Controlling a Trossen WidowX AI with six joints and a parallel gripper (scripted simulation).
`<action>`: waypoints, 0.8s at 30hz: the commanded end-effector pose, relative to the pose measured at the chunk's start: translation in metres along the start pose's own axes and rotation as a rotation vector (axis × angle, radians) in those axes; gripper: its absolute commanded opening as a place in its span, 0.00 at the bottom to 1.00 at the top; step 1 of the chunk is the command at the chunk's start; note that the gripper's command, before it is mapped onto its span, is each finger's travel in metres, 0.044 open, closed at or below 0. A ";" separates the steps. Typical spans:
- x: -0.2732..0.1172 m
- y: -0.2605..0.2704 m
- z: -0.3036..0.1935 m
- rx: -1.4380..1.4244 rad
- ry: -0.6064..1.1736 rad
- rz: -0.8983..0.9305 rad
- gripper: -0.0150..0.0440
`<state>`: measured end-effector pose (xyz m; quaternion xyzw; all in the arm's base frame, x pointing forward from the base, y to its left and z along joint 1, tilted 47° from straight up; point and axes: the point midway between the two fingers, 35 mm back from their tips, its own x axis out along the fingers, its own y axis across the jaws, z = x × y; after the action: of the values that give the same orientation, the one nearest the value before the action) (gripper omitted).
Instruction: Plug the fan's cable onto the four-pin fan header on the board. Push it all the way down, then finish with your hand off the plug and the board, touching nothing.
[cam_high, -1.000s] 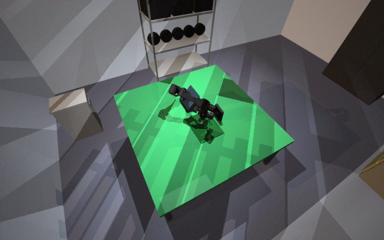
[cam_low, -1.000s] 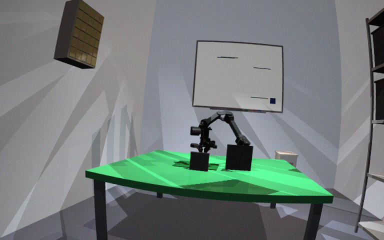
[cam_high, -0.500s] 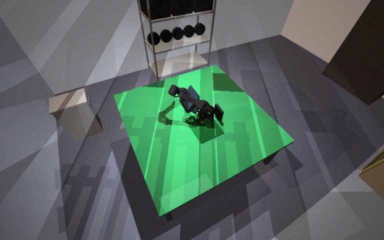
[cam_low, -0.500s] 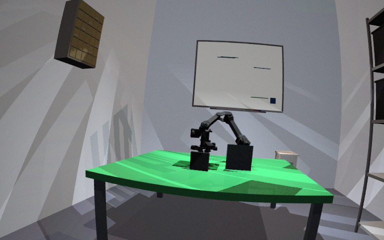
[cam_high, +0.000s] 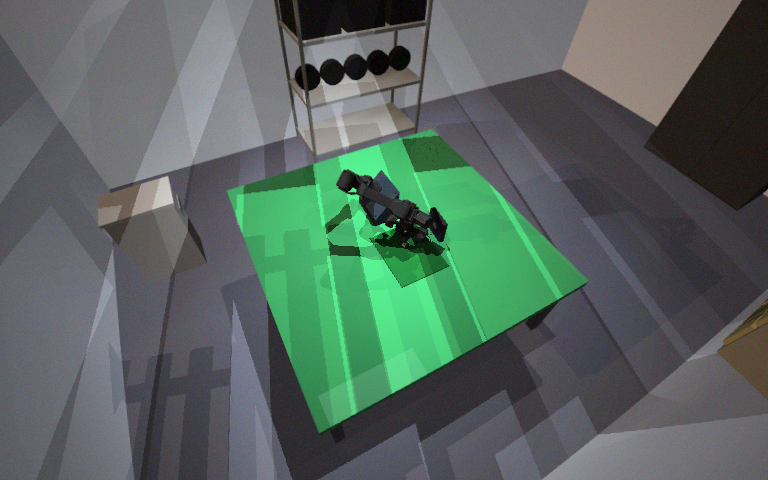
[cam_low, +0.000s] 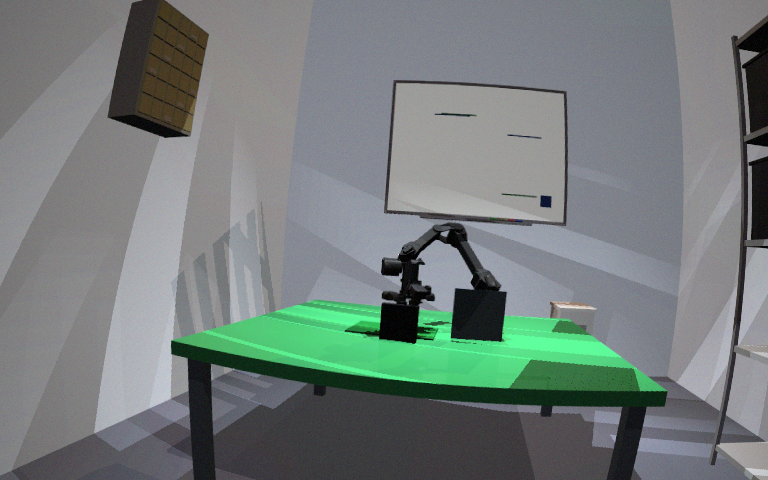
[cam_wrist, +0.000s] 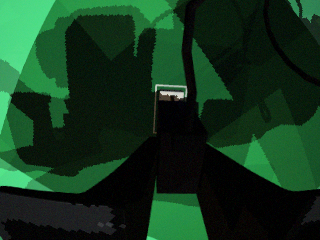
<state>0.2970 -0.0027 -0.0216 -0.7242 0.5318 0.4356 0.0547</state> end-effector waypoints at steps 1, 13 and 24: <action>0.000 -0.001 -0.001 -0.001 0.005 -0.001 0.25; 0.001 -0.001 -0.001 0.000 0.005 -0.001 0.25; 0.003 -0.001 -0.001 -0.001 0.005 -0.001 0.25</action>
<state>0.2990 -0.0039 -0.0229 -0.7248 0.5320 0.4340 0.0568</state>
